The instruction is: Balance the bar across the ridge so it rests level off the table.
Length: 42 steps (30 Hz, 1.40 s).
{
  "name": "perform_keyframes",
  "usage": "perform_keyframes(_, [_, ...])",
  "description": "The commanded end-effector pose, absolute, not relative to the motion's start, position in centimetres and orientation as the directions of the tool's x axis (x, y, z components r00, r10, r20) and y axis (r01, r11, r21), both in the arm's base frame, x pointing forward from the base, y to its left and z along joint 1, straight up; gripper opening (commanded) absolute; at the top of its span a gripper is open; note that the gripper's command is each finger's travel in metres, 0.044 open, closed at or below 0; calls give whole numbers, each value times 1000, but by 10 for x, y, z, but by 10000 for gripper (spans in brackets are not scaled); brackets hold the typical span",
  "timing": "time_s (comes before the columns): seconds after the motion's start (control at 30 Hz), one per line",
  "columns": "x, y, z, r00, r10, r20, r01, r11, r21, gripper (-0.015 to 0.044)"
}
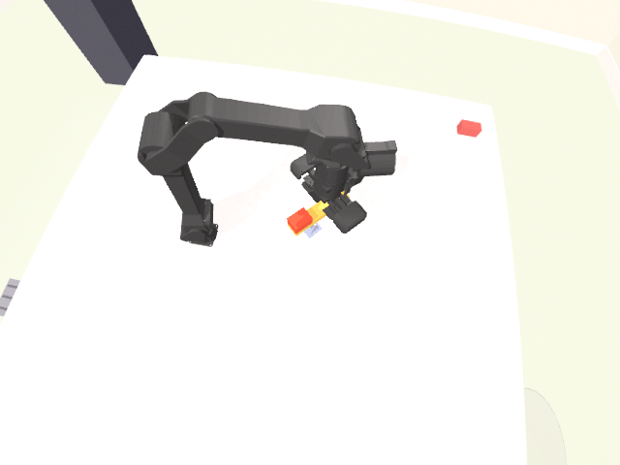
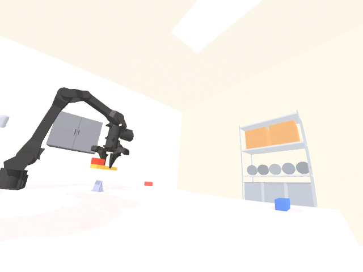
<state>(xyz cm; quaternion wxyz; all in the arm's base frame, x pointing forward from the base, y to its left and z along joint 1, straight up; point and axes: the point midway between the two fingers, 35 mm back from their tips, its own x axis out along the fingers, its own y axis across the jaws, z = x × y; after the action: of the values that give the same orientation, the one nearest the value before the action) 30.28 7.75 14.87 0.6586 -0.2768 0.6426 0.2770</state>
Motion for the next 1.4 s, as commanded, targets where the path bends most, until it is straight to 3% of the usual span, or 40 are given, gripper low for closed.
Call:
perform_keyframes(0.0, [302,86,150,25,7,-1000,-753,658,-14,0])
perform_keyframes(1.37, [300,89,109,25,7,-1000,-753,657,-14,0])
